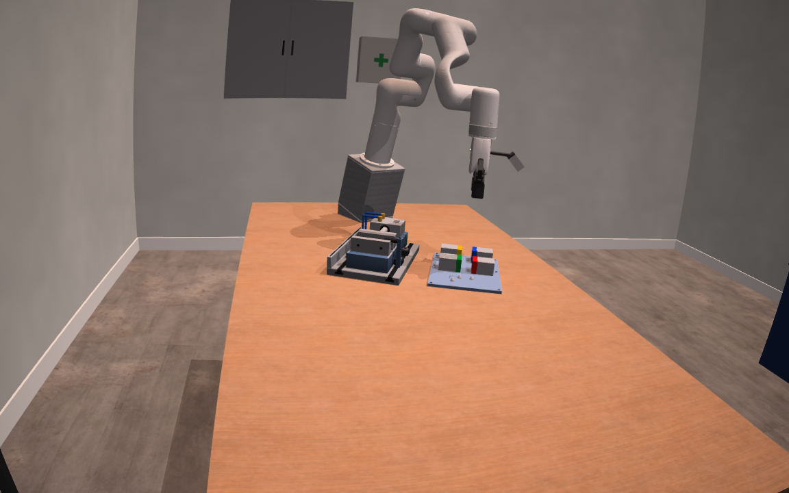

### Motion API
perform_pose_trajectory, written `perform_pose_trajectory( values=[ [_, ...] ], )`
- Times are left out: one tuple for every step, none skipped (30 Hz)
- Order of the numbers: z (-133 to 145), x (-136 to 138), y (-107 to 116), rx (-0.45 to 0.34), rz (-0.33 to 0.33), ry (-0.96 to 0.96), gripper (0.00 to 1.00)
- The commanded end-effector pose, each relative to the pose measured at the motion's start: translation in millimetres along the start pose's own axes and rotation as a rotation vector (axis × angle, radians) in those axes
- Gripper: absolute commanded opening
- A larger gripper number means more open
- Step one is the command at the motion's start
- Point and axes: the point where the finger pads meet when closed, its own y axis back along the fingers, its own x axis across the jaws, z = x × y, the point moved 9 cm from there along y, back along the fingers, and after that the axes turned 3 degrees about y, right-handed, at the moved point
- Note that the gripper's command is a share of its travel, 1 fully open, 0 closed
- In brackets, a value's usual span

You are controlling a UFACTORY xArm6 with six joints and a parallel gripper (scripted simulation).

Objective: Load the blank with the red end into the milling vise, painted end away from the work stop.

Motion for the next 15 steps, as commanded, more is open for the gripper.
perform_pose_trajectory(
  values=[
    [-2.0, 1.2, 1.7, 0.003, 0.004, 0.000, 1.00],
    [-2.0, 1.2, 1.7, 0.003, 0.004, 0.000, 1.00],
    [-2.0, 1.2, 1.7, 0.003, 0.004, 0.000, 1.00],
    [-2.0, 1.2, 1.7, 0.003, 0.004, 0.000, 1.00],
    [-2.0, 1.2, 1.7, 0.003, 0.004, 0.000, 1.00],
    [-2.0, 1.2, 1.7, 0.003, 0.004, 0.000, 1.00],
    [-2.0, 1.2, 1.7, 0.003, 0.004, 0.000, 1.00],
    [-2.2, 1.2, 1.6, 0.003, 0.004, 0.000, 1.00],
    [-2.6, 1.2, 1.6, 0.003, 0.004, 0.000, 1.00],
    [-3.0, 1.3, 1.5, 0.003, 0.004, 0.000, 1.00],
    [-3.4, 1.3, 1.5, 0.003, 0.004, 0.000, 1.00],
    [-3.8, 1.4, 1.4, 0.003, 0.004, 0.000, 1.00],
    [-4.2, 1.4, 1.4, 0.003, 0.004, 0.000, 1.00],
    [-4.6, 1.5, 1.3, 0.003, 0.004, 0.000, 1.00],
    [-4.9, 1.5, 1.3, 0.003, 0.004, 0.000, 1.00]
  ],
)
